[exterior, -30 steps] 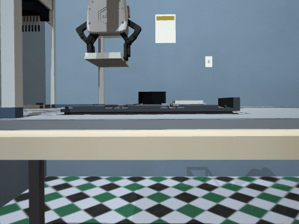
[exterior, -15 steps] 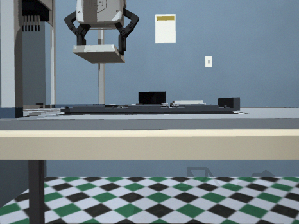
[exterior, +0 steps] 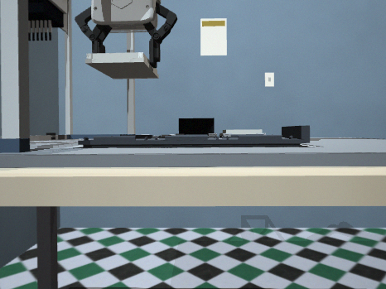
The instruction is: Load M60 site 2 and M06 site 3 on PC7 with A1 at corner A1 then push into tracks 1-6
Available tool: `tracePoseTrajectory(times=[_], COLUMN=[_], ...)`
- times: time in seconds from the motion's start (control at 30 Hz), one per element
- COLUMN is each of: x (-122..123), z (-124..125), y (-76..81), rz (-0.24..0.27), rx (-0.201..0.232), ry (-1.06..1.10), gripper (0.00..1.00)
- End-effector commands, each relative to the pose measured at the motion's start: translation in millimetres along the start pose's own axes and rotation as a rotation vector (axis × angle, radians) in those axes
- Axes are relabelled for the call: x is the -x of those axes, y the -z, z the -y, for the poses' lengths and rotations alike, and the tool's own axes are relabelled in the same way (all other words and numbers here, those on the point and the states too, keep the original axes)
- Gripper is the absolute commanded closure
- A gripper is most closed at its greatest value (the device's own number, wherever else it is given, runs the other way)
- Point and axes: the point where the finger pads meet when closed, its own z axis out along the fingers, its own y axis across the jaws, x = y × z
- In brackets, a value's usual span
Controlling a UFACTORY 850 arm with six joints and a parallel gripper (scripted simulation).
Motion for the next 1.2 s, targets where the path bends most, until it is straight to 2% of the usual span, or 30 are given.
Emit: tracePoseTrajectory(times=[0.0,0.33,1.17], x=[1,0,1], z=[1,1,1], y=[1.2,1.2,-33.7], rz=[0.000,0.000,0.000], rx=[-0.002,-0.002,-0.002], ry=[0.000,0.000,0.000], gripper=[1.00,1.00,1.00])
